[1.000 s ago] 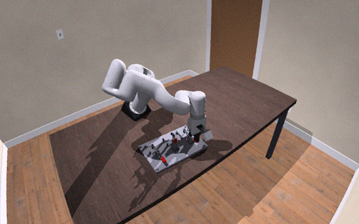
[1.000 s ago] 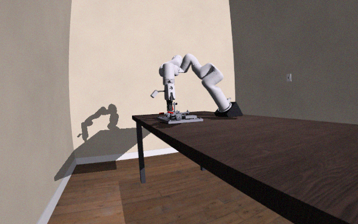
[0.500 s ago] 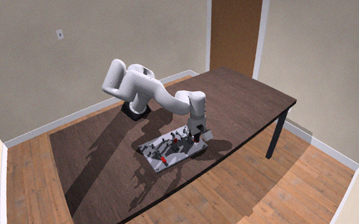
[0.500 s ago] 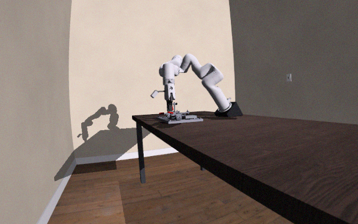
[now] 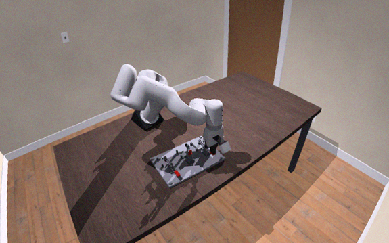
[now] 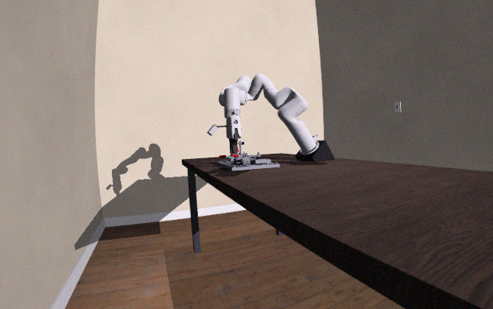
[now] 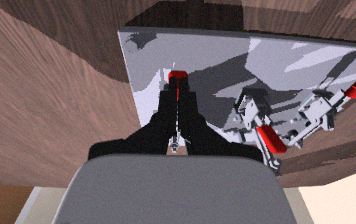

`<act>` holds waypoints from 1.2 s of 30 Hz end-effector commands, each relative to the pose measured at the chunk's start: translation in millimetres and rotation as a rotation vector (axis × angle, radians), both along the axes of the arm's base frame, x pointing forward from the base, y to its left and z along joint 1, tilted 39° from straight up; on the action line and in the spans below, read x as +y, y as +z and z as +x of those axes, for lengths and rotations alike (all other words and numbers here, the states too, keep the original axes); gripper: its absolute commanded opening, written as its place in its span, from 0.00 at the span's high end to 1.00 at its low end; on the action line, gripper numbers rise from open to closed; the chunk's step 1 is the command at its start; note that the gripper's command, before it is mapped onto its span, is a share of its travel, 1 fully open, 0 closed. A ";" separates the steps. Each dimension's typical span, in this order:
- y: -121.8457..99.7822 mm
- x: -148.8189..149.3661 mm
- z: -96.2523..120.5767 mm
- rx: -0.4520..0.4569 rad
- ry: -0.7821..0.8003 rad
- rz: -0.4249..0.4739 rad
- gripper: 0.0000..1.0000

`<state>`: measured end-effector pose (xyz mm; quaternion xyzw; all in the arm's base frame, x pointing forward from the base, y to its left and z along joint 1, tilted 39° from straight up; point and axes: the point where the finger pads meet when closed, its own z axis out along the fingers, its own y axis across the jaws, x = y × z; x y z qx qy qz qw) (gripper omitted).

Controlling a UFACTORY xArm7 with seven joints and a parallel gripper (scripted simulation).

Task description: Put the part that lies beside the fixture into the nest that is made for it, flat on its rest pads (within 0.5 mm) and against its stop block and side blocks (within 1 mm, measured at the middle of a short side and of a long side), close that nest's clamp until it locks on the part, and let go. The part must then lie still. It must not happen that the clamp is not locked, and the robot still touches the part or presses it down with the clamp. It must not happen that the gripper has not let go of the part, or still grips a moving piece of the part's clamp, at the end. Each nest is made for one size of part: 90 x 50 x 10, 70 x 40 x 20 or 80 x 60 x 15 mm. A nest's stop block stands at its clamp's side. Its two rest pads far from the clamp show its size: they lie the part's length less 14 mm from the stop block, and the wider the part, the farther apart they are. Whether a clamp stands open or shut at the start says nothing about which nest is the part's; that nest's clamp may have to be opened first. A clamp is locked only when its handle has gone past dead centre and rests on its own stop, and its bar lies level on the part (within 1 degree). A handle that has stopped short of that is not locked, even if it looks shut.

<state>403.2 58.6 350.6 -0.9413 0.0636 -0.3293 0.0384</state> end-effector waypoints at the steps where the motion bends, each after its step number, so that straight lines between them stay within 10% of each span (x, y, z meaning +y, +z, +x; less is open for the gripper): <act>1: 1.4 0.2 0.2 -0.003 0.000 0.001 1.00; 36: -1.6 0.4 2.6 -0.003 0.000 0.001 1.00</act>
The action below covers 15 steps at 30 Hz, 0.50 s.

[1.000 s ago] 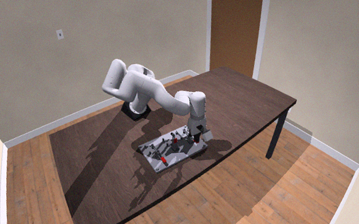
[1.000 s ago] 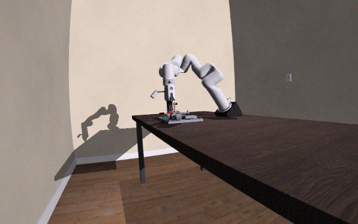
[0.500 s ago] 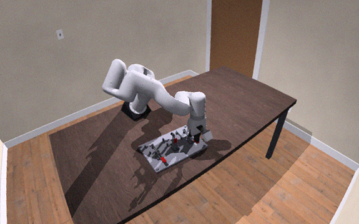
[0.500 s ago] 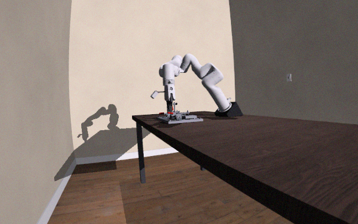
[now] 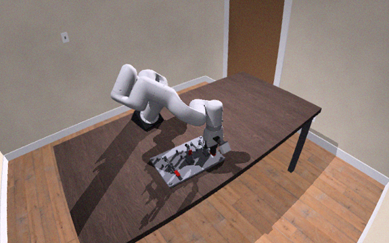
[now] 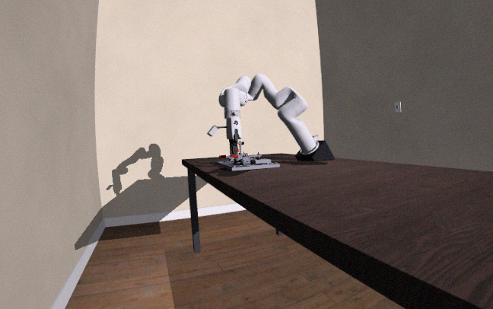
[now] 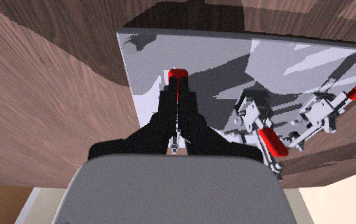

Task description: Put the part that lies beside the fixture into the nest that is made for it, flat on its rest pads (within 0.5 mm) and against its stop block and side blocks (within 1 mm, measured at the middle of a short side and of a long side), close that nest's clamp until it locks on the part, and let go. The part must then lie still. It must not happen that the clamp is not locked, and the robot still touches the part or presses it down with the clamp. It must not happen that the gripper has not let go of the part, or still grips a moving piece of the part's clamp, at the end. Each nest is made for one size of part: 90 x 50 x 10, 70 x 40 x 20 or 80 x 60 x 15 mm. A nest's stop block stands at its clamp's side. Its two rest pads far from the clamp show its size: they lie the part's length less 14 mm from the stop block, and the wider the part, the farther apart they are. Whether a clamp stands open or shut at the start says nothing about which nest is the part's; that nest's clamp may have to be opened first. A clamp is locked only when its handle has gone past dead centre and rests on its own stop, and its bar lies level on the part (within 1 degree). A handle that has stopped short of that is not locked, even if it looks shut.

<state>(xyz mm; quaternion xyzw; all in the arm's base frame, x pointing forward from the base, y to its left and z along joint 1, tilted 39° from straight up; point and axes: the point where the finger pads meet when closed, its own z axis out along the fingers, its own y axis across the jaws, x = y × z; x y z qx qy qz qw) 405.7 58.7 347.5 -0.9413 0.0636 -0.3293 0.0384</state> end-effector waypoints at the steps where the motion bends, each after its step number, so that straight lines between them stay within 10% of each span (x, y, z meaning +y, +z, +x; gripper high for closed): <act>1: 1.5 0.2 0.2 -0.003 0.000 0.001 1.00; 15: -0.1 0.3 1.4 -0.003 0.000 0.001 1.00</act>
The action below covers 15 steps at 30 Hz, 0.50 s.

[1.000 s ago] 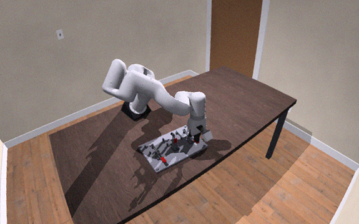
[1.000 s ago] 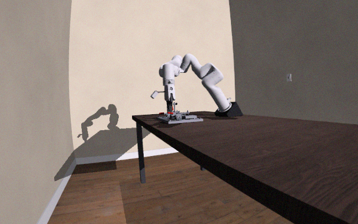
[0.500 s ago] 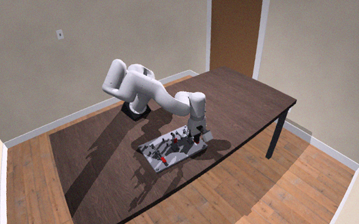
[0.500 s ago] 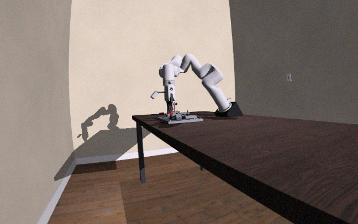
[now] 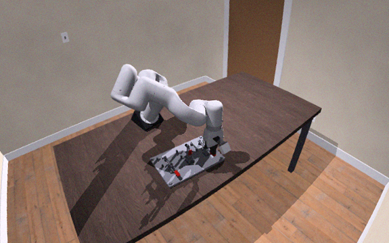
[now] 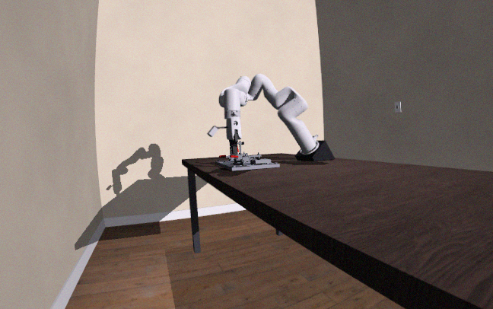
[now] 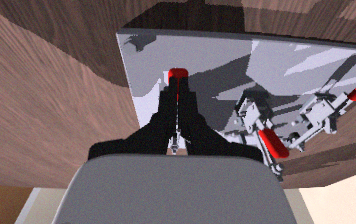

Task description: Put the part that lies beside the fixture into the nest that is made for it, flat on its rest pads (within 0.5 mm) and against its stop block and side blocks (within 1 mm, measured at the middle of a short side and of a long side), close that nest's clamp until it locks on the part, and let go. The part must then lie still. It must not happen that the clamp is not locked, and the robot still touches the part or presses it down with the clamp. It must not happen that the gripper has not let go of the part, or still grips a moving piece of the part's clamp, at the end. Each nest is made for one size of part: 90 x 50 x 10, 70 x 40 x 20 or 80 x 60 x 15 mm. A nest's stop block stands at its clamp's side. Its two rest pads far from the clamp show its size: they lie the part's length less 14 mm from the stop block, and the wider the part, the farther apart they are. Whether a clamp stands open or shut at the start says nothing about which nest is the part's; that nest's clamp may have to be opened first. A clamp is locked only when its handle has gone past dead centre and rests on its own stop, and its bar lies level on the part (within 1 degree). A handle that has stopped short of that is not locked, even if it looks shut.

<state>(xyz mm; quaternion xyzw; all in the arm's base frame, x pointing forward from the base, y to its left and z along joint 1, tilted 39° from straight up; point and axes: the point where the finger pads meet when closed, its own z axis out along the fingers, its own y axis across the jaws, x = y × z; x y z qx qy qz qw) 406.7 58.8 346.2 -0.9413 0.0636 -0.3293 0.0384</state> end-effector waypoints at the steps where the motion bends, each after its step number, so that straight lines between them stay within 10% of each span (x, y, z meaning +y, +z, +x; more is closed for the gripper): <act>1: 1.2 0.2 0.4 -0.003 0.000 0.001 1.00; 15: 0.3 0.3 1.2 -0.003 0.000 0.001 1.00</act>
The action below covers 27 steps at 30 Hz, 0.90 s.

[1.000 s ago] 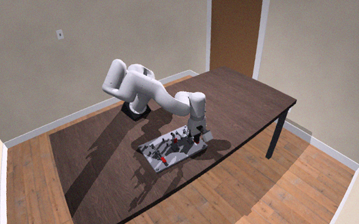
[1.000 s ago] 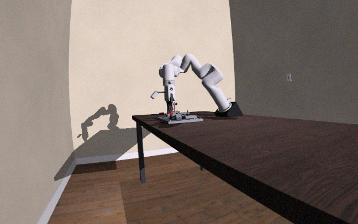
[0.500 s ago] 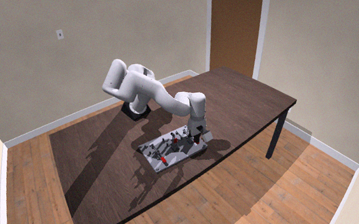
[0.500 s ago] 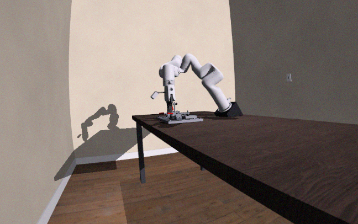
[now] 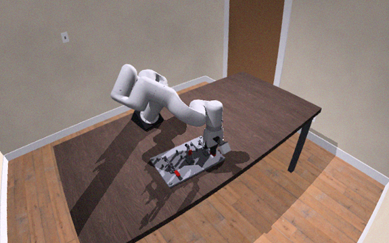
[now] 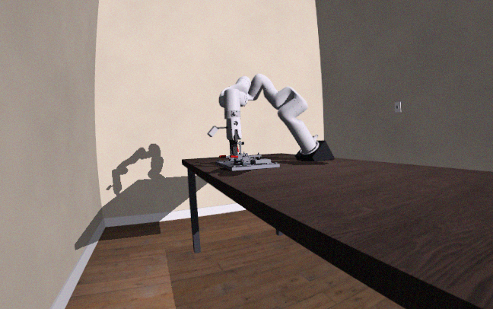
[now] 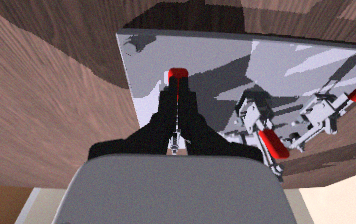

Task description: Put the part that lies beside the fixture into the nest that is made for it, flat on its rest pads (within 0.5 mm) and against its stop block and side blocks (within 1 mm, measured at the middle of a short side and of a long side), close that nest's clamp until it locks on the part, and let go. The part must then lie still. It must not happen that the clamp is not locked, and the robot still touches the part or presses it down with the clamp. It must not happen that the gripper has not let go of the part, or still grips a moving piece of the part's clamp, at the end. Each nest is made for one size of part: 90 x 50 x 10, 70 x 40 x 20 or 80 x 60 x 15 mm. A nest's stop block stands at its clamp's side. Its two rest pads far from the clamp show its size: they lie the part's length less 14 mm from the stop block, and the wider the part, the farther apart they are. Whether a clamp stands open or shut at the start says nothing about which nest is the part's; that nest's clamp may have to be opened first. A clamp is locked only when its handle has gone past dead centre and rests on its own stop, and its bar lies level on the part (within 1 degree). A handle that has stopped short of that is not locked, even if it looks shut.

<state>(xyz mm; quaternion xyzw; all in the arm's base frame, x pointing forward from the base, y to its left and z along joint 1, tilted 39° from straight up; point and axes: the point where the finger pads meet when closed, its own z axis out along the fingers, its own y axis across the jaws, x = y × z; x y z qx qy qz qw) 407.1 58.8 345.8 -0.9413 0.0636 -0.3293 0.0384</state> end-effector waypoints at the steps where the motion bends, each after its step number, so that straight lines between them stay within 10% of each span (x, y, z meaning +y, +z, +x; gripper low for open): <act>1: 0.4 0.3 1.0 -0.003 0.000 0.001 1.00; 27: -1.4 0.3 2.5 -0.003 0.000 0.001 1.00</act>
